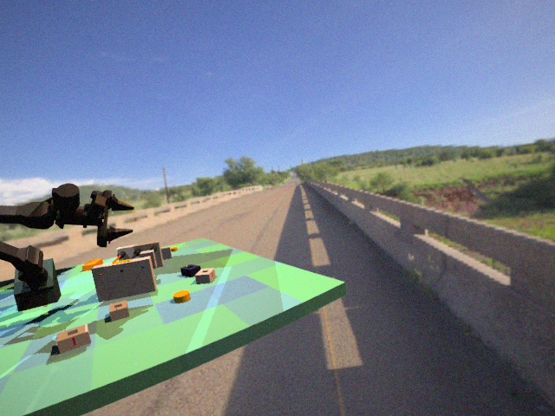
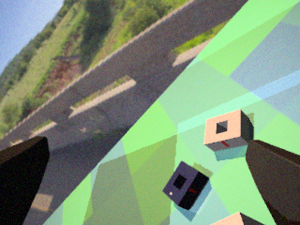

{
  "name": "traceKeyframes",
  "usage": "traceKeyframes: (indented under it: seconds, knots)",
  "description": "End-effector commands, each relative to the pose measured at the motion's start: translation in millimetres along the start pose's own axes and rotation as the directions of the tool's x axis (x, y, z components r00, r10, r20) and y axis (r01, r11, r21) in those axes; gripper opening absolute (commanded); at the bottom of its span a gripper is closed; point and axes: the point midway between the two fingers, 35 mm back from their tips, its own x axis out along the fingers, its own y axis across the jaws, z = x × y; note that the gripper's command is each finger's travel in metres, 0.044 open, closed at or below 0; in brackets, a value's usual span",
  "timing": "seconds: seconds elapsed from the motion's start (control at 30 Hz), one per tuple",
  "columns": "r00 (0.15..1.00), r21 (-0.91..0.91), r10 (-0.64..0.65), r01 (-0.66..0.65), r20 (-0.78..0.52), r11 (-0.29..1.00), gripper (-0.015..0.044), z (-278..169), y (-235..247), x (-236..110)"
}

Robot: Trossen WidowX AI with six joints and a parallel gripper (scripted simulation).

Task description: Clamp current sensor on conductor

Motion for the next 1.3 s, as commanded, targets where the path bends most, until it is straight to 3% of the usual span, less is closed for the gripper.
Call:
traceKeyframes:
  seconds: [0.0, 0.2, 0.27, 0.37, 0.47, 1.27]
  knots:
    - [0.961, 0.042, -0.1, 0.114, -0.257, 0.993, 0.044, -50, 6, 11]
    - [0.731, -0.168, -0.393, 0.364, -0.557, 0.916, 0.044, -117, 8, -13]
    - [0.645, -0.311, -0.518, 0.416, -0.563, 0.855, 0.044, -125, 7, -27]
    - [0.564, -0.529, -0.682, 0.442, -0.465, 0.725, 0.044, -119, 8, -46]
    - [0.555, -0.623, -0.739, 0.437, -0.381, 0.649, 0.044, -110, 12, -53]
    - [0.555, -0.623, -0.739, 0.437, -0.381, 0.649, 0.044, -110, 12, -53]
